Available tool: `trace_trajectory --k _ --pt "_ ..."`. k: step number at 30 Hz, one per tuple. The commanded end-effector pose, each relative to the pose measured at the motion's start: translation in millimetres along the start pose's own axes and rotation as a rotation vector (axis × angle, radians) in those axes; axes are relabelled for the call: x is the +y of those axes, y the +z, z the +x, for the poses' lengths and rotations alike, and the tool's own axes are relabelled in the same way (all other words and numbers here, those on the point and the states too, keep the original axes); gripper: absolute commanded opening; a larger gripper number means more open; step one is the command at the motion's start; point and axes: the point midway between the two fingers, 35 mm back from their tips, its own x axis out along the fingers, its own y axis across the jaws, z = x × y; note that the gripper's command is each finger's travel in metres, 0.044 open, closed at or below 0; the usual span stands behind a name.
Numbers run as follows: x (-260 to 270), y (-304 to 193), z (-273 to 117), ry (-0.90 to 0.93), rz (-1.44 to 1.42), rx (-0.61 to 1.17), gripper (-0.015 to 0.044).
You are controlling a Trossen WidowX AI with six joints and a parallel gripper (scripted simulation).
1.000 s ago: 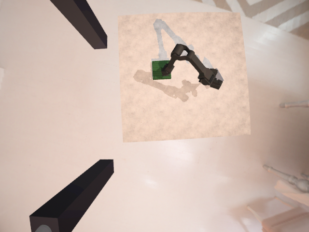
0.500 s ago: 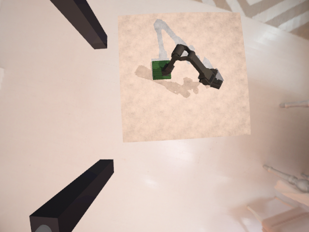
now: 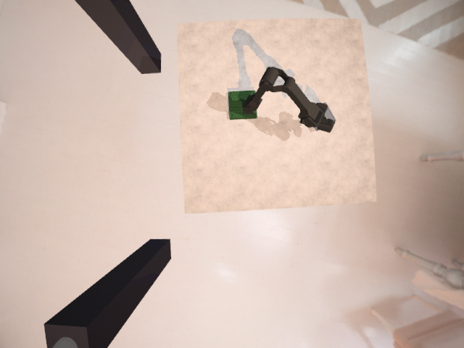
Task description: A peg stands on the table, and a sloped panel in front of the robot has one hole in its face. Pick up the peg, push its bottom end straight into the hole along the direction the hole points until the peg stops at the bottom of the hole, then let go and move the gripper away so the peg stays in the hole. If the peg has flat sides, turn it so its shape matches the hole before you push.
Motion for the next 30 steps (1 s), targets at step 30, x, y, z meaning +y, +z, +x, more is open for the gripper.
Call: trace_trajectory --k 30 --pt "3.4 -3.0 1.6 0.0 0.0 0.0 0.0"
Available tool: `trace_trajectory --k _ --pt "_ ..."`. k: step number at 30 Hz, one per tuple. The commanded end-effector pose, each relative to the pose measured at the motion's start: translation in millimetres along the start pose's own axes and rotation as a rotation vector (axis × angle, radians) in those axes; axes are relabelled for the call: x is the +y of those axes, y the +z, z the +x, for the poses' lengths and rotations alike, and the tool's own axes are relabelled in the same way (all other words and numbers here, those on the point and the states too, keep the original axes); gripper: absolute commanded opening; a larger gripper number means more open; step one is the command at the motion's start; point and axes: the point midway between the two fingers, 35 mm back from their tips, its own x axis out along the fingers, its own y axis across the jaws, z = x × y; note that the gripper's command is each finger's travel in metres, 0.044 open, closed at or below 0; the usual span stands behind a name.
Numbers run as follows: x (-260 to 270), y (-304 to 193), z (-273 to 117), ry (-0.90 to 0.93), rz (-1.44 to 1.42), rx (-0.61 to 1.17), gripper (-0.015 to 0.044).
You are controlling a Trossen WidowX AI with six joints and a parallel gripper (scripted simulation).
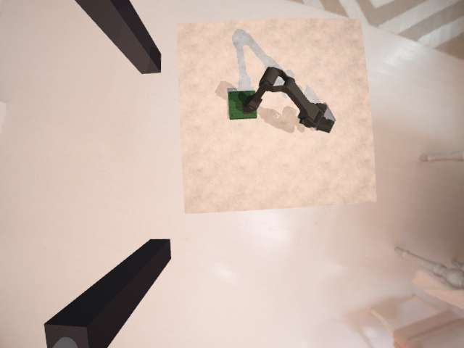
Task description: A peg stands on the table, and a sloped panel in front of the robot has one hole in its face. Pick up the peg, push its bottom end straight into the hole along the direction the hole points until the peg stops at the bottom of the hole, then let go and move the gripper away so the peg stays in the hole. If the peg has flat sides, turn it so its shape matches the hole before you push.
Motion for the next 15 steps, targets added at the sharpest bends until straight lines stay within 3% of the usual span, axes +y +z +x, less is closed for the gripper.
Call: trace_trajectory --k 1,15 --pt "1.8 -0.5 1.7 0.001 -0.004 -0.002 0.0" --pt "1.7 -0.6 7.0 0.001 -0.004 -0.002 0.0"
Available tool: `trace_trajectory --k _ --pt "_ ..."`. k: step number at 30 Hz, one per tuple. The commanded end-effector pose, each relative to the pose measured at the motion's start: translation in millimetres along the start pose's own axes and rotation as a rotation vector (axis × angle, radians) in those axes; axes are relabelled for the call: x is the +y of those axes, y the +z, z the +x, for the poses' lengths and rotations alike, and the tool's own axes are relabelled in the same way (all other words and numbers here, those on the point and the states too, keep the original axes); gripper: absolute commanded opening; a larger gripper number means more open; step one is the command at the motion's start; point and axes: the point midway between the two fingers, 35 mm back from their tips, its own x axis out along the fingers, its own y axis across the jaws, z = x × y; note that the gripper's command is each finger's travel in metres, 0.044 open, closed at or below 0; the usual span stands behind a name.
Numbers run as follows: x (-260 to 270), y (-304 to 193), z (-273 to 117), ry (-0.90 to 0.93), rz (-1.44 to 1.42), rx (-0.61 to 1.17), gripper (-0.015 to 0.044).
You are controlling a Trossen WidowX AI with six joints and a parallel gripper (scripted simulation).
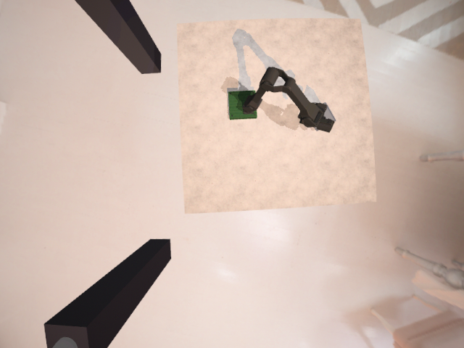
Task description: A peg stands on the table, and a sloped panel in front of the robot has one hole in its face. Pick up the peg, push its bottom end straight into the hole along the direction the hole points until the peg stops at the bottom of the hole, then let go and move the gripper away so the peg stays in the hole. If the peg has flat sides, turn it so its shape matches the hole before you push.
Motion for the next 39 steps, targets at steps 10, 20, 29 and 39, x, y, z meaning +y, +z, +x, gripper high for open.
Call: trace_trajectory --k 10,20,29,39 --pt "0 -2 6 0.001 0.006 0.002 0.0" --pt "0 -2 10 0.0 0.006 0.002 0.0" --pt "-1 -1 15 0.0 0.006 0.002 0.0" --pt "-1 0 20 0.0 0.006 0.002 0.0"
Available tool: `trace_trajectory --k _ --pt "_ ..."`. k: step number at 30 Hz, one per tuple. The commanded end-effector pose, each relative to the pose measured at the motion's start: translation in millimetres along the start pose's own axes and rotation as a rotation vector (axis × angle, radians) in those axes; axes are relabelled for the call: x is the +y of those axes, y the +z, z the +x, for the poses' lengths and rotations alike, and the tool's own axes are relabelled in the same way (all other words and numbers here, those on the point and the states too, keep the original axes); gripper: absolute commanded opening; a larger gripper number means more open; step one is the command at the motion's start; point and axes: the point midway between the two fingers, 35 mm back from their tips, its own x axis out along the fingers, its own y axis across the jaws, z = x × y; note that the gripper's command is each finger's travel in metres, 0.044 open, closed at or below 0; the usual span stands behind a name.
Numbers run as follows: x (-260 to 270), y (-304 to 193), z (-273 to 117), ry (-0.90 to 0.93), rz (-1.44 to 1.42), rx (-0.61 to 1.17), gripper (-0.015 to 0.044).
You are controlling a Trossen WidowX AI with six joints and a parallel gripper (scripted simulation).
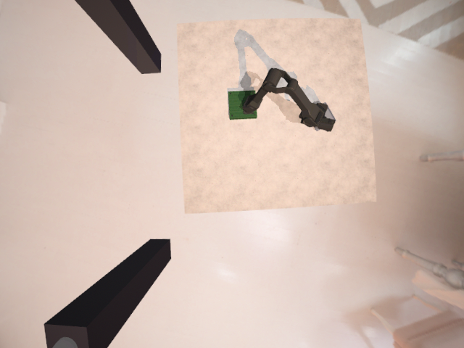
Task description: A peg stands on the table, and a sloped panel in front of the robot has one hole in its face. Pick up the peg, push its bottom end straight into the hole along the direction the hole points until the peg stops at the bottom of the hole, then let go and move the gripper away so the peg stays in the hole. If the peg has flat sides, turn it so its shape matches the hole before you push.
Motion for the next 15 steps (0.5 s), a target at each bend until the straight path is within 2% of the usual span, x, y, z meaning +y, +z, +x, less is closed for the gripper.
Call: trace_trajectory --k 1,15 --pt "0.0 -0.3 3.1 -0.001 0.004 0.002 0.0" --pt "0.4 -0.3 10.6 -0.001 0.004 0.001 0.0"
